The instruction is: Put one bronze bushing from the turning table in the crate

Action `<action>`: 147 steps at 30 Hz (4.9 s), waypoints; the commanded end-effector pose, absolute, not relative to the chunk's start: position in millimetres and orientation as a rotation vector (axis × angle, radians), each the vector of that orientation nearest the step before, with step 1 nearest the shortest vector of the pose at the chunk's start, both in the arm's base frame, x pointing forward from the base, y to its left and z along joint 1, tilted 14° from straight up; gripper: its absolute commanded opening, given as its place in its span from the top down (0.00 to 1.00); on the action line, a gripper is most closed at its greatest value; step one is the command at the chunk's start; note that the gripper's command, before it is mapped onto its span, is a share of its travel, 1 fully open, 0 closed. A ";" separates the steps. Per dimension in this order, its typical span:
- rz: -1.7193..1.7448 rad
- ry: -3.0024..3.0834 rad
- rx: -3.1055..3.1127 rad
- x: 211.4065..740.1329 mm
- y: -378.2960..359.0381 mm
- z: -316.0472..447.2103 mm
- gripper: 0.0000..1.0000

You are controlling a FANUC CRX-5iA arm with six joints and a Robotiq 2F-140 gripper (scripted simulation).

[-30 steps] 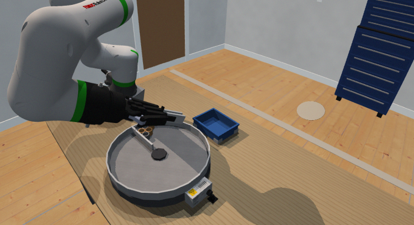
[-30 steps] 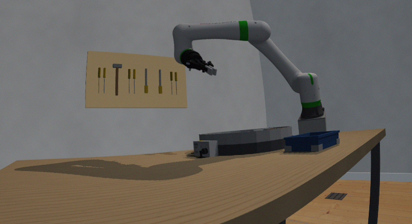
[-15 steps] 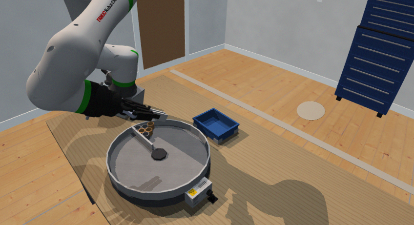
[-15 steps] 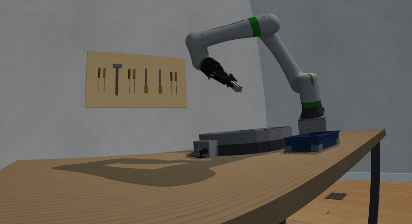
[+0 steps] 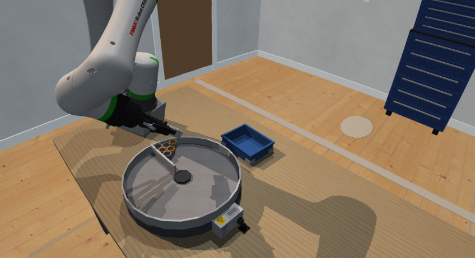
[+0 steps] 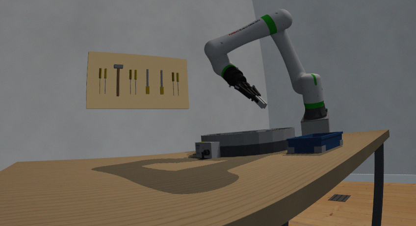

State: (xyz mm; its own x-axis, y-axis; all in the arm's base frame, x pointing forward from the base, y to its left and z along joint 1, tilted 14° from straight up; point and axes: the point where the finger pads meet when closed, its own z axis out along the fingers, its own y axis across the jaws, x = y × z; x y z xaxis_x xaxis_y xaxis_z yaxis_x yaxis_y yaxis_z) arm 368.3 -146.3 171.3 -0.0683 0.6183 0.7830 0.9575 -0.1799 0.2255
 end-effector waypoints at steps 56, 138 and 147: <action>-0.999 -1.814 -1.869 299.9 -88.5 88.3 0.94; -1.000 -1.814 -1.869 305.4 -87.3 67.4 0.93; -1.000 -1.814 -1.869 305.4 -87.3 67.4 0.93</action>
State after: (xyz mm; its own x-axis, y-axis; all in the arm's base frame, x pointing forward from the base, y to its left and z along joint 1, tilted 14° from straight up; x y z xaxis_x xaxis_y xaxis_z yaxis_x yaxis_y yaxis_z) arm 305.8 -86.7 67.9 0.0157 0.7521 0.6589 0.9783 -0.1476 0.1451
